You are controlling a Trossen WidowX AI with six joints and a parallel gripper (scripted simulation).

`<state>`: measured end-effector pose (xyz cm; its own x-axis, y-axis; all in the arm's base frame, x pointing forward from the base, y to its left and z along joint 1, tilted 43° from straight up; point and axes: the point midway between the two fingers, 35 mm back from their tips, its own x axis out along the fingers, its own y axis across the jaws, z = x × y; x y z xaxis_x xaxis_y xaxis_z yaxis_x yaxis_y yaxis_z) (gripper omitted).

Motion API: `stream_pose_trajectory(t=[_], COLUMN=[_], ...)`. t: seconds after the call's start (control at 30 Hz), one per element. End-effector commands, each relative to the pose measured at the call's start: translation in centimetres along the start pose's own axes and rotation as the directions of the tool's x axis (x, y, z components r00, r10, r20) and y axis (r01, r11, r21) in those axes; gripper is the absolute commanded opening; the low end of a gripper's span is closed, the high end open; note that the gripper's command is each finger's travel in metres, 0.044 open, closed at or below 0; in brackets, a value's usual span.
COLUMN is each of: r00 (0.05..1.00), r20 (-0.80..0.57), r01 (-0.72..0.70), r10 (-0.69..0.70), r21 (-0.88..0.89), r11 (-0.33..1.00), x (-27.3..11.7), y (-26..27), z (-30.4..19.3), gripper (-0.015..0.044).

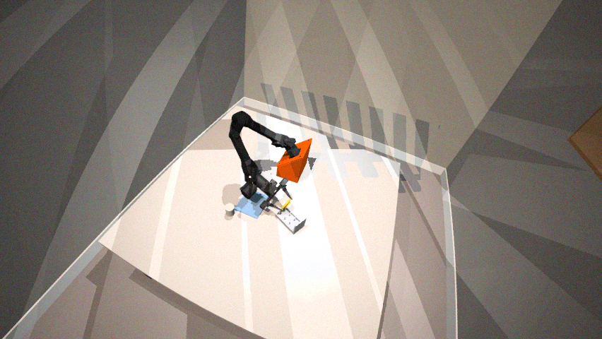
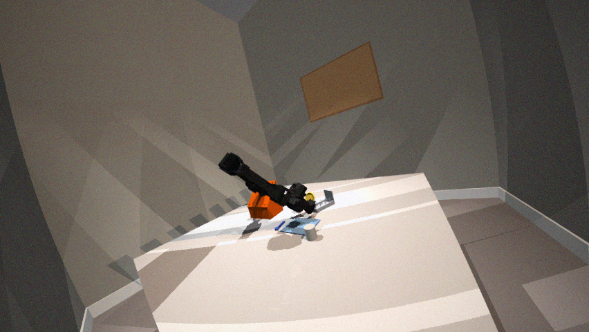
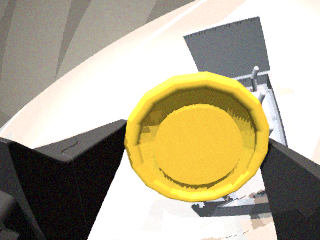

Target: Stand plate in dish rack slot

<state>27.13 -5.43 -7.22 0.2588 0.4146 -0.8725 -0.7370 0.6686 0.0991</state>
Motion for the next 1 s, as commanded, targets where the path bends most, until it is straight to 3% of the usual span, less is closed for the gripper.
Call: stream_pose_trajectory(t=[0.0, 0.47, 0.97], r00=[0.997, 0.951, 0.949], r20=[0.074, 0.281, 0.287], r01=[0.029, 0.237, 0.248], r10=[-0.021, -0.127, -0.133], r21=[-0.106, -0.402, -0.412], r11=[0.994, 0.884, 0.877], x=[-0.3, -1.9, -1.5], y=[-0.2, -1.2, -1.3], z=[-0.3, -1.1, -0.9], gripper=[0.0000, 0.0000, 0.0000])
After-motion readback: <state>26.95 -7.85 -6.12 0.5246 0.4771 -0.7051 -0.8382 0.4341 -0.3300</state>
